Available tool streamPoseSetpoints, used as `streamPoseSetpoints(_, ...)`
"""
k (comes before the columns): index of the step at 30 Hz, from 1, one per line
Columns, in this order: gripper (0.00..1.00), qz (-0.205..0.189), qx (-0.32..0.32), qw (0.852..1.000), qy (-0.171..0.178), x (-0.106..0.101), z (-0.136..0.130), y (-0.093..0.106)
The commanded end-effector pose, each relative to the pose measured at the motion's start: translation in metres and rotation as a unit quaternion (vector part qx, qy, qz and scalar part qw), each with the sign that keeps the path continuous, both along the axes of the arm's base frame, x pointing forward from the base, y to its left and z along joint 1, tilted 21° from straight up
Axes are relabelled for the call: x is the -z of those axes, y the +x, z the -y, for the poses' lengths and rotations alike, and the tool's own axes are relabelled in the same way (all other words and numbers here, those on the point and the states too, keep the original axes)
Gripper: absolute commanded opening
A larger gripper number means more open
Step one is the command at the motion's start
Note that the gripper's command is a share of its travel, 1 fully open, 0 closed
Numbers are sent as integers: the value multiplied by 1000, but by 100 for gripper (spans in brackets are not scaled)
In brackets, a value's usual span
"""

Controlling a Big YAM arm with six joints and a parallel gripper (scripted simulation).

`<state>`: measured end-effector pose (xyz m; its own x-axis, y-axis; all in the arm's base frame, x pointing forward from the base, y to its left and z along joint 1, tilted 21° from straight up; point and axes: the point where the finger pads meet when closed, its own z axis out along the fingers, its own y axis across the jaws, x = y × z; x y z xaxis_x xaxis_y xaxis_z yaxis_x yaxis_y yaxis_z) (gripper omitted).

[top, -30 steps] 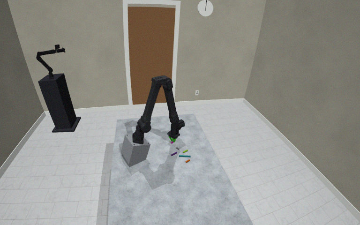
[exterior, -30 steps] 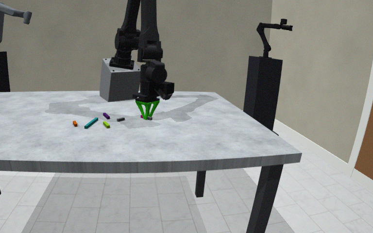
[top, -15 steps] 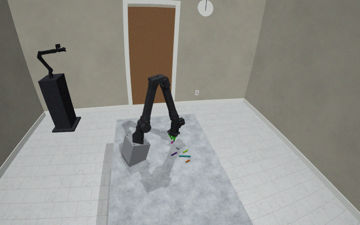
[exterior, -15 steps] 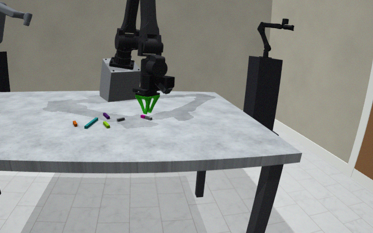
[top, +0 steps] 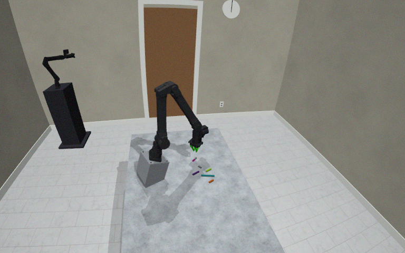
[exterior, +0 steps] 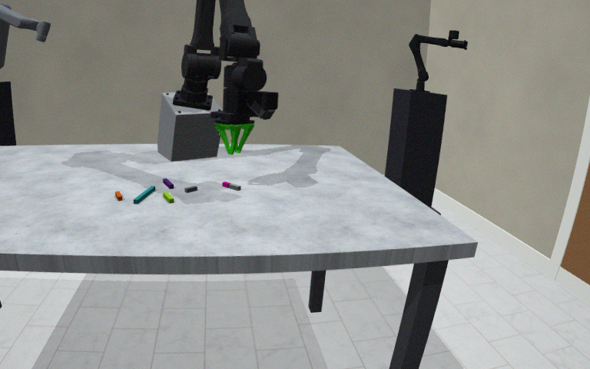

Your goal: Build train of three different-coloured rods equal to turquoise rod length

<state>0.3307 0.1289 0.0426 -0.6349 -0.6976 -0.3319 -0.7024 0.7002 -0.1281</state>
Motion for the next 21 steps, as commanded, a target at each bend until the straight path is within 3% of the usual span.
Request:
streamPoseSetpoints(1, 23, 25, 0, 1000, 9, -27, -2, 17)
streamPoseSetpoints(4, 23, 2, -1, 1000, 0, -10, 1, 7)
streamPoseSetpoints(5, 100, 0, -1, 1000, 0, -8, 2, 5)
streamPoseSetpoints(7, 100, 0, -1, 1000, 0, -8, 2, 5)
streamPoseSetpoints(8, 100, 24, -1, 1000, 8, -21, -1, 12)
streamPoseSetpoints(21, 100, 14, -1, 1000, 5, -15, 0, 10)
